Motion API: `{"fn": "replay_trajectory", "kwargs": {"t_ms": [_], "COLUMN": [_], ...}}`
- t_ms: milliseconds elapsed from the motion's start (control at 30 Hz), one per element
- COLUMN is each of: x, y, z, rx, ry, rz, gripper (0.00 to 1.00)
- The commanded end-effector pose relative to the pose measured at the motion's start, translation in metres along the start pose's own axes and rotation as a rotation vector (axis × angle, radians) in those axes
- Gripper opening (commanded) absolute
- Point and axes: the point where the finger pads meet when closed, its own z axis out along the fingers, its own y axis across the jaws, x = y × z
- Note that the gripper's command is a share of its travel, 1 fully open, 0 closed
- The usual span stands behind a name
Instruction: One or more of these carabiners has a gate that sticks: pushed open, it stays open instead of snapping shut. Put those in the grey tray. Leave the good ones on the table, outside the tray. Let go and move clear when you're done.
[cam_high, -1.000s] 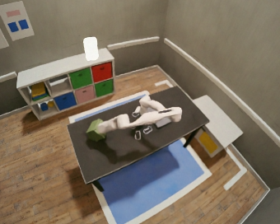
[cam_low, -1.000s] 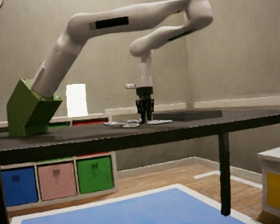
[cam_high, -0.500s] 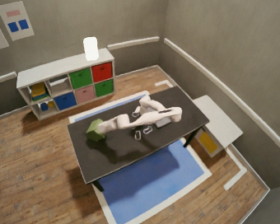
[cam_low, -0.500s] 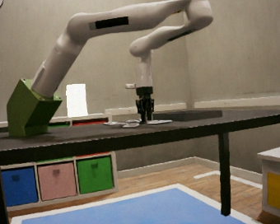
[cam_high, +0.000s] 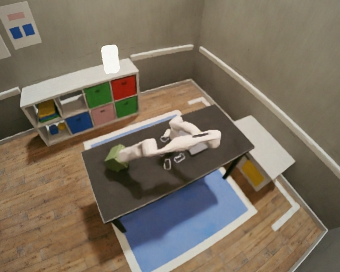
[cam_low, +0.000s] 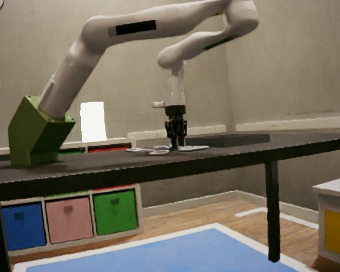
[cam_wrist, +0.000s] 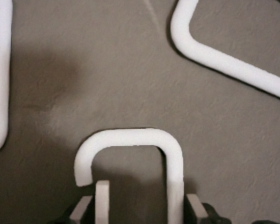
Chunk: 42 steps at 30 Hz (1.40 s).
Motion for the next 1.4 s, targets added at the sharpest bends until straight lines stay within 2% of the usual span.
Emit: {"fn": "replay_trajectory", "kwargs": {"t_ms": [0, 1367], "x": [-0.0002, -0.0002], "y": [0.0007, 0.0005], "z": [-0.0001, -0.0004], "rx": [-0.001, -0.001], "ry": [0.000, 0.000], "rz": [0.000, 0.000], "gripper": [0.55, 0.53]}}
